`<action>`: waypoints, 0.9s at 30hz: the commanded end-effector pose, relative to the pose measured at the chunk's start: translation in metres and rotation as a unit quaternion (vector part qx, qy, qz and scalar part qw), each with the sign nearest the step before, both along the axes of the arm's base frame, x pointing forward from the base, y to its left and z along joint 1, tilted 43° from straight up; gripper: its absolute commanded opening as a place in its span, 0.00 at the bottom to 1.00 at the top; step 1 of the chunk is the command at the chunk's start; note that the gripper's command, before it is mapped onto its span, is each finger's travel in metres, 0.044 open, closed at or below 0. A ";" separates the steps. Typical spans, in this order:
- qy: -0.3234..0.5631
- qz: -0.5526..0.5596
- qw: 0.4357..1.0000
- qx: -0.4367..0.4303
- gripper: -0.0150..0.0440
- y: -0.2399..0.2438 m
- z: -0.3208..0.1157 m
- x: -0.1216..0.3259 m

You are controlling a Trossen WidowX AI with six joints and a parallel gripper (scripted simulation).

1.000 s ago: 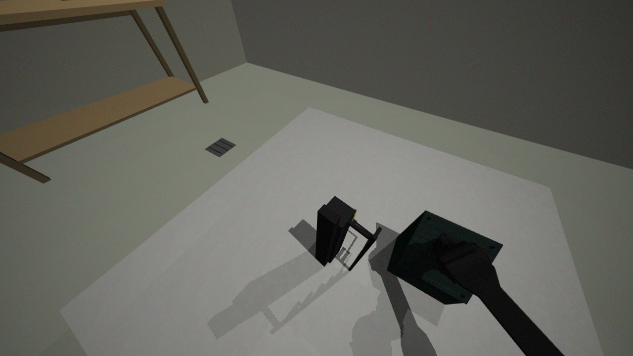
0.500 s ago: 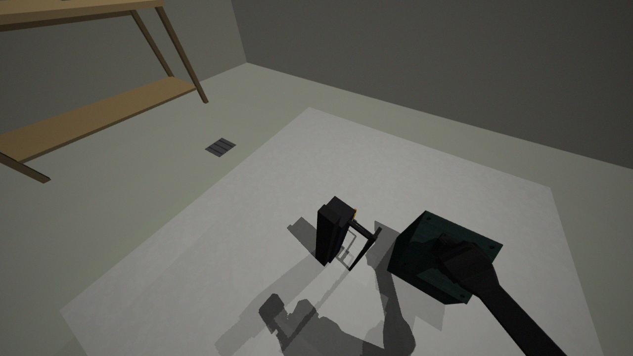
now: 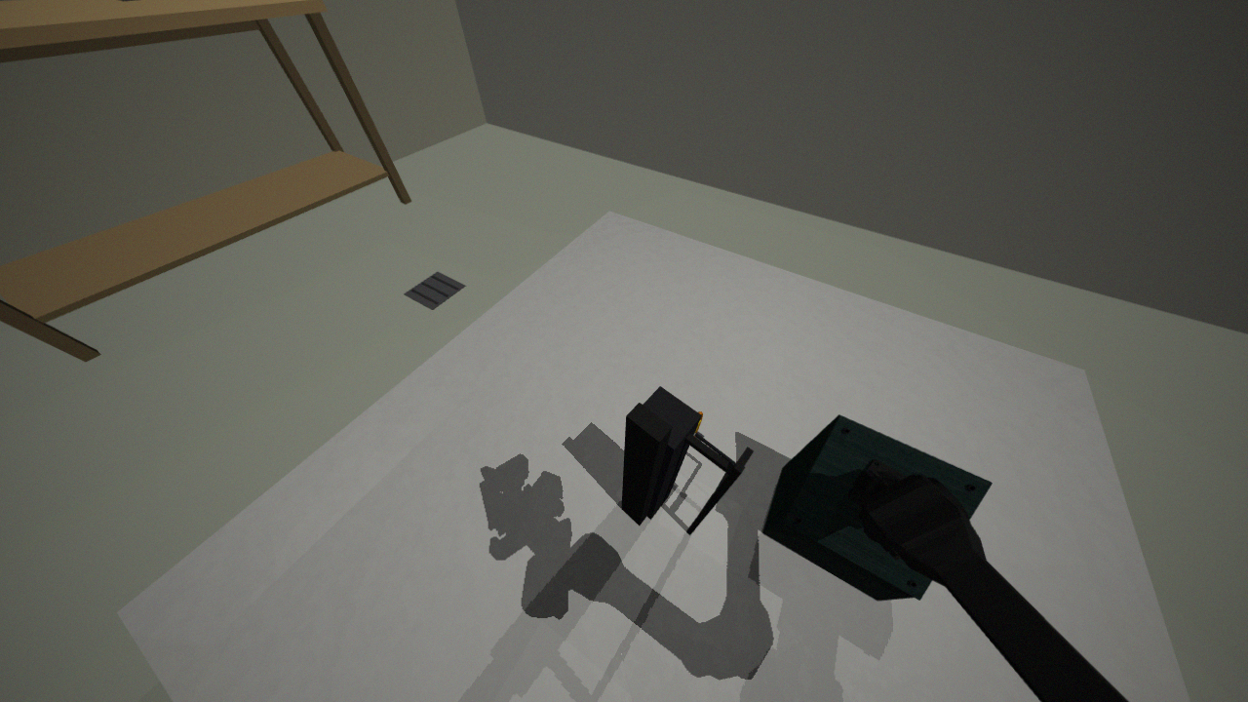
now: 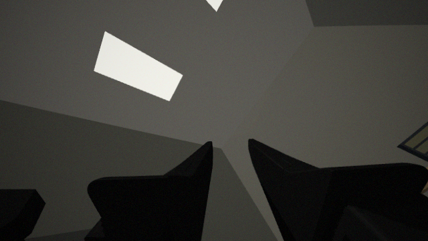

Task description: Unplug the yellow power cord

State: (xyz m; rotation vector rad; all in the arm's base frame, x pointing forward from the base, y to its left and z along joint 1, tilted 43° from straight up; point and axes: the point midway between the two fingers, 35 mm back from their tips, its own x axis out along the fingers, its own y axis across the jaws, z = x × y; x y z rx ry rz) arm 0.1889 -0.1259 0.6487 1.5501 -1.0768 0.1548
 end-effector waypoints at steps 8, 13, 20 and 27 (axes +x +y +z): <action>0.253 0.060 0.965 0.021 0.53 -0.024 -0.122 0.131; 0.347 0.106 0.931 0.038 0.53 -0.021 -0.187 0.171; 0.479 0.170 0.859 0.062 0.53 -0.013 -0.286 0.208; 0.601 0.242 0.756 0.092 0.53 0.004 -0.393 0.218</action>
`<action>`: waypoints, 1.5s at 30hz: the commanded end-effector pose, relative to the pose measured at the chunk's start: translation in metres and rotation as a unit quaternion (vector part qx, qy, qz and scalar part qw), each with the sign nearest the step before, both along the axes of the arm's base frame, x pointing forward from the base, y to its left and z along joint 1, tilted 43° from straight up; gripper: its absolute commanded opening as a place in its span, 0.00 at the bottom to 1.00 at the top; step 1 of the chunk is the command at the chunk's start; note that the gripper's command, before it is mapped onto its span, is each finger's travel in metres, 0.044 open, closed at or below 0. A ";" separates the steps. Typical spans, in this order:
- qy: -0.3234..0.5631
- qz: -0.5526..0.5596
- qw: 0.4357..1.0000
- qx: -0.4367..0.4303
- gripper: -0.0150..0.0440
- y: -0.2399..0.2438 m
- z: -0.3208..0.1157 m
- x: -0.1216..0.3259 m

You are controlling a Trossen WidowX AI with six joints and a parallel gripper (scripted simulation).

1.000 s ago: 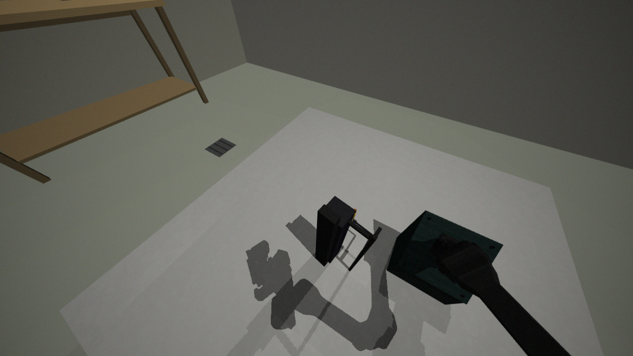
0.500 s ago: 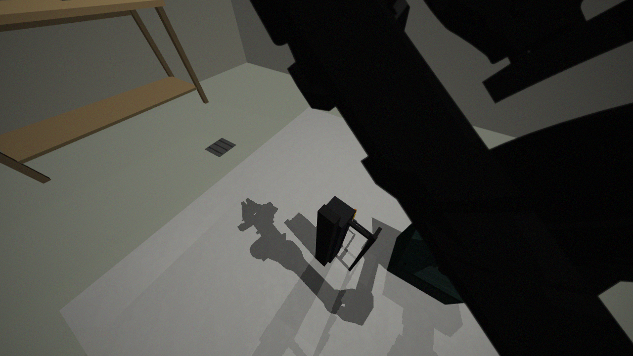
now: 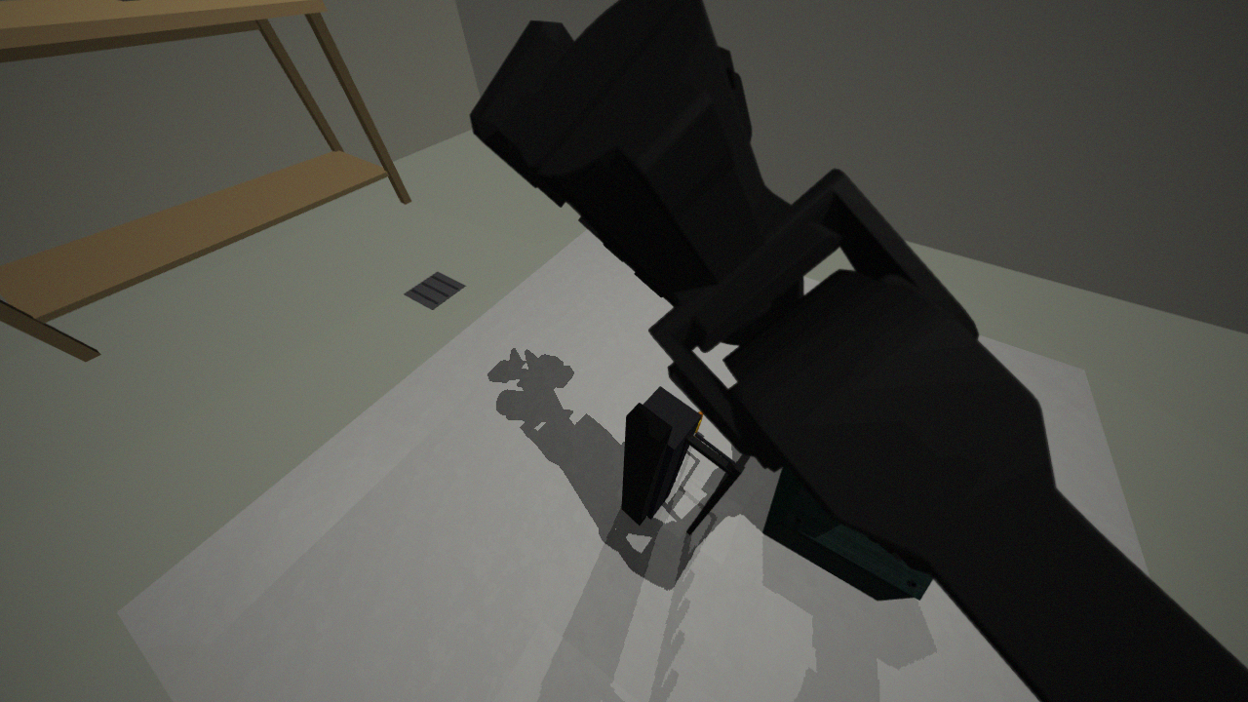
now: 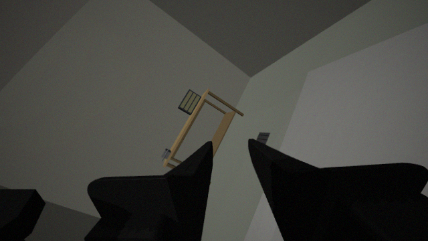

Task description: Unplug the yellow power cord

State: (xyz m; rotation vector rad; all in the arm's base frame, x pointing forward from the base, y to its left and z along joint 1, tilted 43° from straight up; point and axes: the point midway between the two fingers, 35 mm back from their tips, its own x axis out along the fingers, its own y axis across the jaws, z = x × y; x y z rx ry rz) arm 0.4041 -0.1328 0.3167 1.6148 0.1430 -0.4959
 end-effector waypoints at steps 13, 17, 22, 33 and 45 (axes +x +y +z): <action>0.370 0.195 0.886 0.199 0.53 0.078 -0.242 -0.060; 0.442 0.235 0.821 0.276 0.53 0.106 -0.279 -0.099; 0.502 0.263 0.739 0.365 0.53 0.136 -0.301 -0.141; 0.504 0.264 0.735 0.369 0.53 0.136 -0.302 -0.141; 0.504 0.264 0.735 0.369 0.53 0.148 -0.292 -0.140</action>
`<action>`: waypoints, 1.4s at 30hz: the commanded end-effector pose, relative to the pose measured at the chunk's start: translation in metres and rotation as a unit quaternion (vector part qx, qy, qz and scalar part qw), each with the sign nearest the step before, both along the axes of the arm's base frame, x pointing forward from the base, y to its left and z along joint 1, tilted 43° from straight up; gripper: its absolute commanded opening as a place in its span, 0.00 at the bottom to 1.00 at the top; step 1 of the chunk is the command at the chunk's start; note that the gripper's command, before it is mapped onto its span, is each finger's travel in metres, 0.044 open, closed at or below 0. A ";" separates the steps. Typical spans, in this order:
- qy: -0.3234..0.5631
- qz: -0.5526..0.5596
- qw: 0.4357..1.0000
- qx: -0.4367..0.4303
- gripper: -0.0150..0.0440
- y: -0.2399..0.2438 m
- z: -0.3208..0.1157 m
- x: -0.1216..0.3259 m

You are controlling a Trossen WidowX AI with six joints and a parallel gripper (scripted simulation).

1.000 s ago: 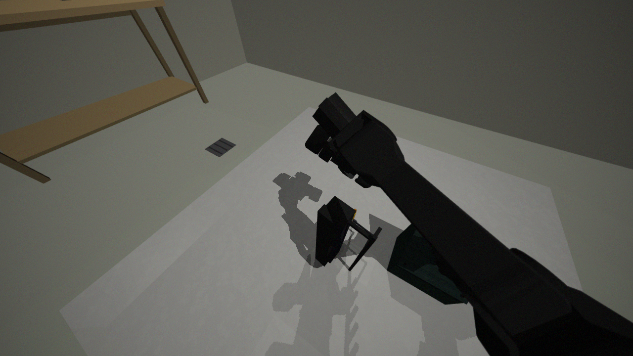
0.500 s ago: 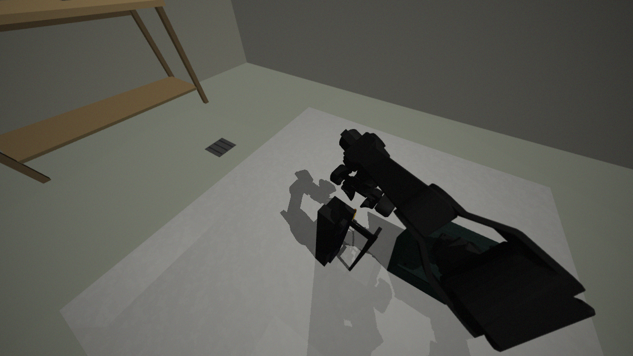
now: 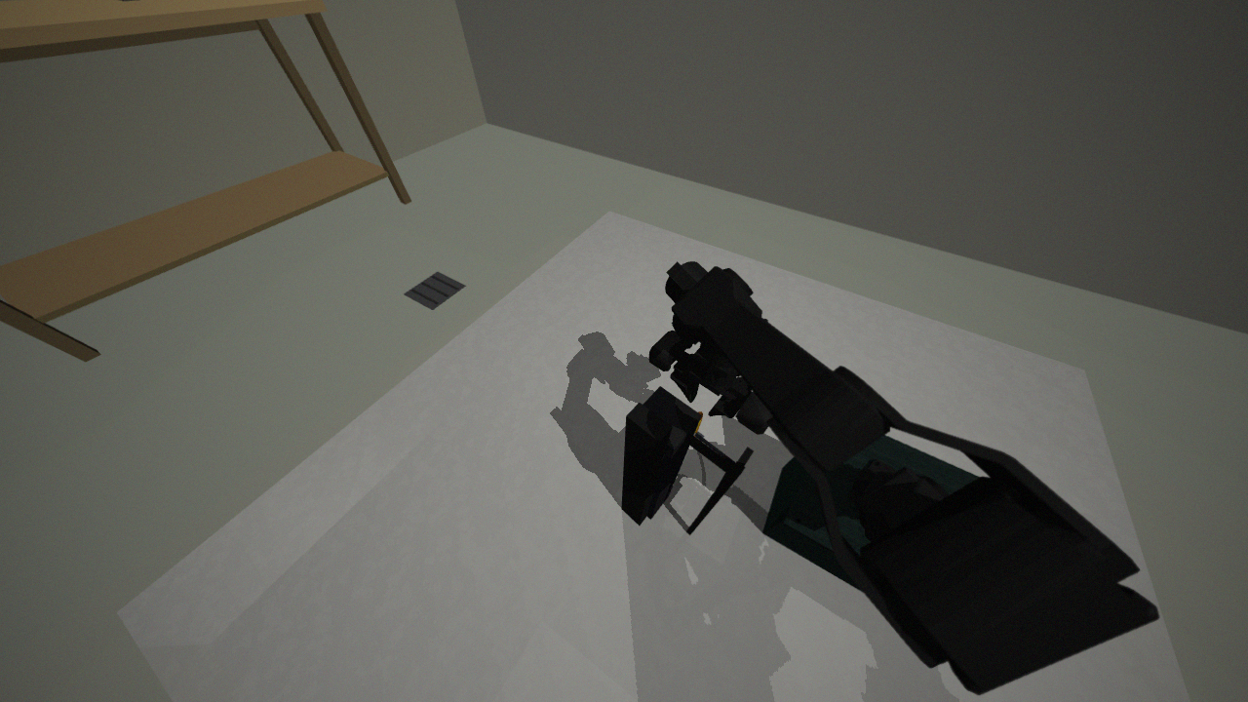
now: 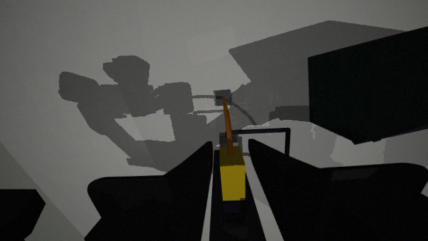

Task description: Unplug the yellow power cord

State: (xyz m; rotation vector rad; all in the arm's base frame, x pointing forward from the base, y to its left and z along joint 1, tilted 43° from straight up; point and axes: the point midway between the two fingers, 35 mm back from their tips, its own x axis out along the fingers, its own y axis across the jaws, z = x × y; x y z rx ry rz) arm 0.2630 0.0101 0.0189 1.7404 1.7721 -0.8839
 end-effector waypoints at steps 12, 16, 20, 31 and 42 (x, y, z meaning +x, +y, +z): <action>-0.002 -0.003 1.000 0.002 0.53 0.019 0.019 0.002; -0.002 -0.003 1.000 0.003 0.53 0.024 0.023 0.002; -0.002 -0.003 1.000 0.003 0.53 0.024 0.023 0.002; -0.002 -0.003 1.000 0.003 0.53 0.032 0.015 0.001; -0.004 0.001 1.000 0.000 0.30 0.030 0.016 0.002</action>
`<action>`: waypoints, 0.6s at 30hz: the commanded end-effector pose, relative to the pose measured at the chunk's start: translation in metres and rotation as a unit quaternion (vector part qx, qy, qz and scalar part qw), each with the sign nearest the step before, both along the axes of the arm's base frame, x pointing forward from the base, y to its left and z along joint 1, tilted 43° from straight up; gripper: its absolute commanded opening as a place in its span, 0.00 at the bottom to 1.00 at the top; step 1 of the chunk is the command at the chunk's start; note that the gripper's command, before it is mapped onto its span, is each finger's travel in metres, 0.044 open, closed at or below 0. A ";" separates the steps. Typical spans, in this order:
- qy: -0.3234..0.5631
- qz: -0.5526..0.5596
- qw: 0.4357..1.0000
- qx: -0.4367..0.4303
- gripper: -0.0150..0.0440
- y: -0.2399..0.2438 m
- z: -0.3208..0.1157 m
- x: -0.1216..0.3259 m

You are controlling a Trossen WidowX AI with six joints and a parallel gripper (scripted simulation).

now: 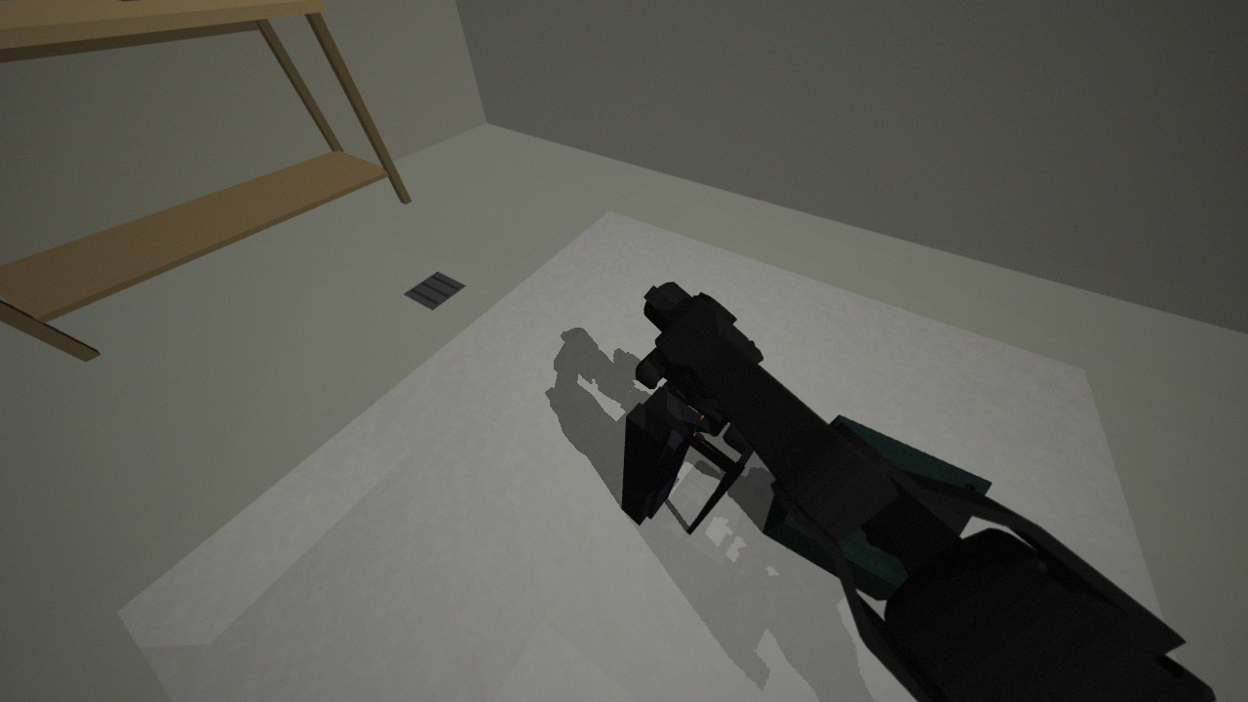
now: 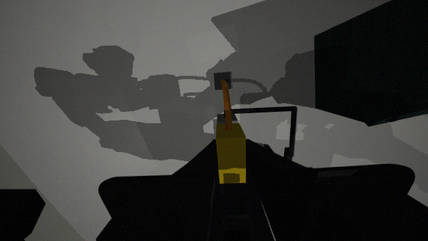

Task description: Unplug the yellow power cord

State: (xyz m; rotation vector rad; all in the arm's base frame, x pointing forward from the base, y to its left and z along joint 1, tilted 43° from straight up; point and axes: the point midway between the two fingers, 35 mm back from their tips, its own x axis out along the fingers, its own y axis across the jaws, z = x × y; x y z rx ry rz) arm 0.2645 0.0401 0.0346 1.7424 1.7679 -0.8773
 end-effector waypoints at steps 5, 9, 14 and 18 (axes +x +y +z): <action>-0.001 0.001 1.000 0.000 0.25 0.000 0.000 0.000; -0.001 0.001 1.000 0.000 0.25 -0.003 -0.002 0.001; -0.001 0.000 1.000 -0.001 0.25 -0.009 -0.008 0.001; -0.001 0.000 1.000 -0.002 0.25 -0.014 -0.012 0.001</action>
